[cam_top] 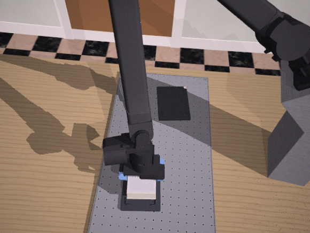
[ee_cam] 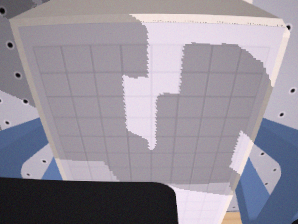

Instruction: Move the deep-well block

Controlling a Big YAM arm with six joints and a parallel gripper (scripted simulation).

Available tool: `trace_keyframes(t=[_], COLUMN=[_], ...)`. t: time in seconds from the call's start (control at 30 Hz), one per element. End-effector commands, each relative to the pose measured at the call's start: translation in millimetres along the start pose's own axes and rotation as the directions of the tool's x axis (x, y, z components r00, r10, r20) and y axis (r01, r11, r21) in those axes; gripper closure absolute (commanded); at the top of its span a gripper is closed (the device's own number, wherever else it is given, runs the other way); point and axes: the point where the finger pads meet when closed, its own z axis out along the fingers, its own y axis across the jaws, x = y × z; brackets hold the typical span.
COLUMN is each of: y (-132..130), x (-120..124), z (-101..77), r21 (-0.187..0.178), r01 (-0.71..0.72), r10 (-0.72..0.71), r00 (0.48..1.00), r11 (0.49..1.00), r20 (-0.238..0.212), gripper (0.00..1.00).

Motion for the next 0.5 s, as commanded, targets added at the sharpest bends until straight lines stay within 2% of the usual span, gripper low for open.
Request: trace_keyframes(t=[0.0,0.47], y=[6,6], x=[8,7], z=[-20.5,-40.3], r21=[-0.018,-0.019], r01=[0.0,-0.001], r10=[0.0,0.001], r00=[1.0,1.0], r11=[1.0,1.0], r20=[-0.012,-0.012], gripper=[1.0,1.0])
